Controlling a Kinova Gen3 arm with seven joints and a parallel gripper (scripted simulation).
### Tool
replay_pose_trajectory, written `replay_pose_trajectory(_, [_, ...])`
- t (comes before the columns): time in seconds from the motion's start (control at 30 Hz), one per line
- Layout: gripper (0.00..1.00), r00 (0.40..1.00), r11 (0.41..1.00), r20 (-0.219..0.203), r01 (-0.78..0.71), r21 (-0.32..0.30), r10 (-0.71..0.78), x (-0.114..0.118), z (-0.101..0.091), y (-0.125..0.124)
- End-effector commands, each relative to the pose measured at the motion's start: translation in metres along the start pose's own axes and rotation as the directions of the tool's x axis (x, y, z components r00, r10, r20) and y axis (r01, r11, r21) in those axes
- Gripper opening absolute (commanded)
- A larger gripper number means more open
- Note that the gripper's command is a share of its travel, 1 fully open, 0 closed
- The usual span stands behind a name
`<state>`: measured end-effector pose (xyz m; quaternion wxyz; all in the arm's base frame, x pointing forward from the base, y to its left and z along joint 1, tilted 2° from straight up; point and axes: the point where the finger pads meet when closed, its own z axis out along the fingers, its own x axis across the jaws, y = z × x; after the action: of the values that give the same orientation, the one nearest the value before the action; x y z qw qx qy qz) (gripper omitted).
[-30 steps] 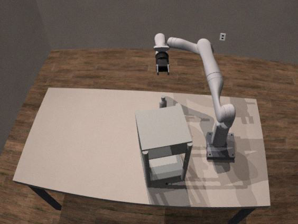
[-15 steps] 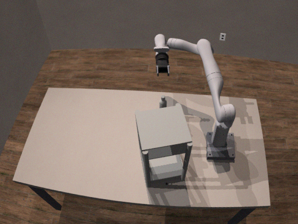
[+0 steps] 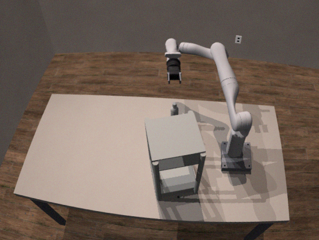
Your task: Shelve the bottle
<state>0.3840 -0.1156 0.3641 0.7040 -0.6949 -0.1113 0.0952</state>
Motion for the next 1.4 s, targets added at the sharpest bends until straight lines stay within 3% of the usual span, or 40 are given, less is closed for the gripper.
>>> replay_pose_trajectory(0.0, [1.00, 1.000, 1.000, 0.000, 0.000, 0.003, 0.000, 0.000, 0.000, 0.004])
replay_pose_trajectory(0.63, [1.00, 1.000, 1.000, 0.000, 0.000, 0.003, 0.000, 0.000, 0.000, 0.034])
replay_pose_trajectory(1.37, [1.00, 1.000, 1.000, 0.000, 0.000, 0.003, 0.000, 0.000, 0.000, 0.090])
